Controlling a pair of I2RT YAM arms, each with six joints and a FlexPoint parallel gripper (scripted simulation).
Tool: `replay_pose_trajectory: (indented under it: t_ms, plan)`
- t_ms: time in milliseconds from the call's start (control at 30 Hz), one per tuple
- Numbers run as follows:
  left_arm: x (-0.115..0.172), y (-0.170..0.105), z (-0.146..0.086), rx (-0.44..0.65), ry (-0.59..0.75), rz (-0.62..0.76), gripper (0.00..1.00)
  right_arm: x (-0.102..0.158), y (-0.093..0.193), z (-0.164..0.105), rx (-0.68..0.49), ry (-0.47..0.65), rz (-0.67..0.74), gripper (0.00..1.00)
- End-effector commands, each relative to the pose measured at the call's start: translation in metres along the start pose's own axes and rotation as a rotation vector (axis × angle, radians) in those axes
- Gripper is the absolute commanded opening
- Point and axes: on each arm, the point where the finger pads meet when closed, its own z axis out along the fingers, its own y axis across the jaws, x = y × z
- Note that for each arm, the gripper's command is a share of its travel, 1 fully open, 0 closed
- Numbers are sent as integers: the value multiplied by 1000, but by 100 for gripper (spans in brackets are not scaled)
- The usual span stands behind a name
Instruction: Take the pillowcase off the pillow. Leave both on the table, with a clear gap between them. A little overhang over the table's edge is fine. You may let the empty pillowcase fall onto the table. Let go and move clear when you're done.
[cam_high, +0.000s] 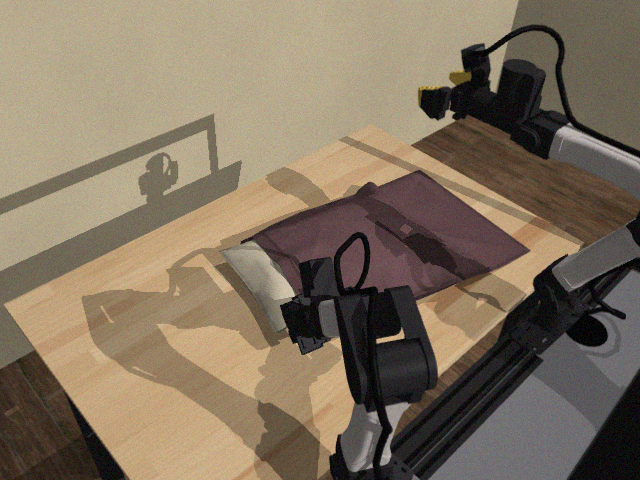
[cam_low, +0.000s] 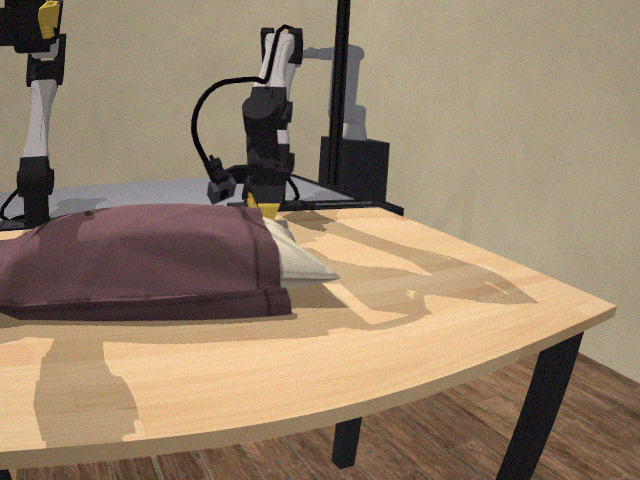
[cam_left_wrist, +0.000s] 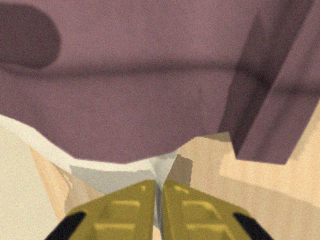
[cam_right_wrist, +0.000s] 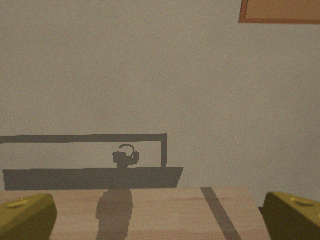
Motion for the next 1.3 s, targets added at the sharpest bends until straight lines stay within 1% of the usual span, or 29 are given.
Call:
replay_pose_trajectory:
  t_ms: [0, 1267]
  plan:
    - [-10, 23, 1, -67, -36, -2, 6, -35, -6, -1, 22, -104, -9, 100]
    - [-10, 23, 1, -67, -36, -2, 3, -35, -6, -1, 22, -104, -9, 100]
